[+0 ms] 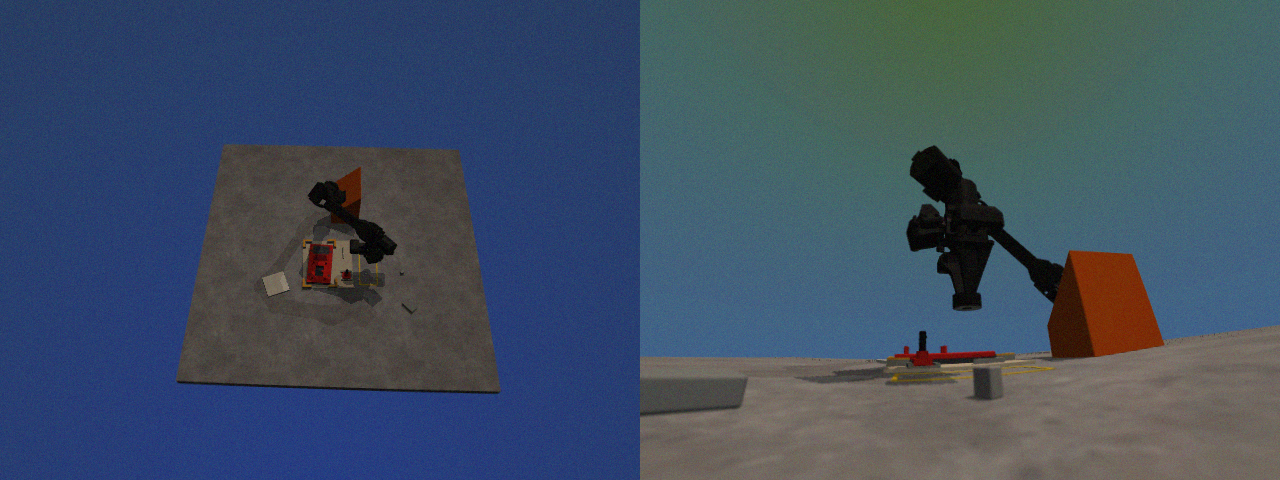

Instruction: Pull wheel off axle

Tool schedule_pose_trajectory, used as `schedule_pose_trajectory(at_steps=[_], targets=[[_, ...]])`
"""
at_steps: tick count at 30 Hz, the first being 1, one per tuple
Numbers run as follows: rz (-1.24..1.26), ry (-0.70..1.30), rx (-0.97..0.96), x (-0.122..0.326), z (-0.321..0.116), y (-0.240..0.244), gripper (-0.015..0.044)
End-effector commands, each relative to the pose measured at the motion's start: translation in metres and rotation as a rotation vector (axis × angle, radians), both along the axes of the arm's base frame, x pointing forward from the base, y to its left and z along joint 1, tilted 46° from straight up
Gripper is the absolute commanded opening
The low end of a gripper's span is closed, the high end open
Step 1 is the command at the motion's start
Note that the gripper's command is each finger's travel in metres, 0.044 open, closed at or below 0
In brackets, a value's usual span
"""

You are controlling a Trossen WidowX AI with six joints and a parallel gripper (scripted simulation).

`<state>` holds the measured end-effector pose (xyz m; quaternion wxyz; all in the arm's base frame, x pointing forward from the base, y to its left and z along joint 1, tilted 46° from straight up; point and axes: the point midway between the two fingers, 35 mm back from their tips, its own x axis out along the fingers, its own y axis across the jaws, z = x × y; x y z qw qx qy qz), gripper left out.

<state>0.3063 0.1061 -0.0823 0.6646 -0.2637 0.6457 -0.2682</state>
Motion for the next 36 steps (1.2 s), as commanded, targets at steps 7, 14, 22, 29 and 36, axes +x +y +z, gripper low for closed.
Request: schedule_pose_trajectory(at_steps=[7,14,22,29,36], targets=[[0.001,0.008,-0.010,0.002,-0.041,-0.041,0.0000],[0.000,0.007,-0.013,0.000,-0.061,-0.063,0.0000],[-0.003,0.004,-0.008,0.000,-0.058,-0.060,0.0079],[-0.003,0.004,-0.008,0.000,-0.058,-0.060,0.0263],[-0.001,0.007,-0.008,0.001,-0.028,-0.028,0.0300]])
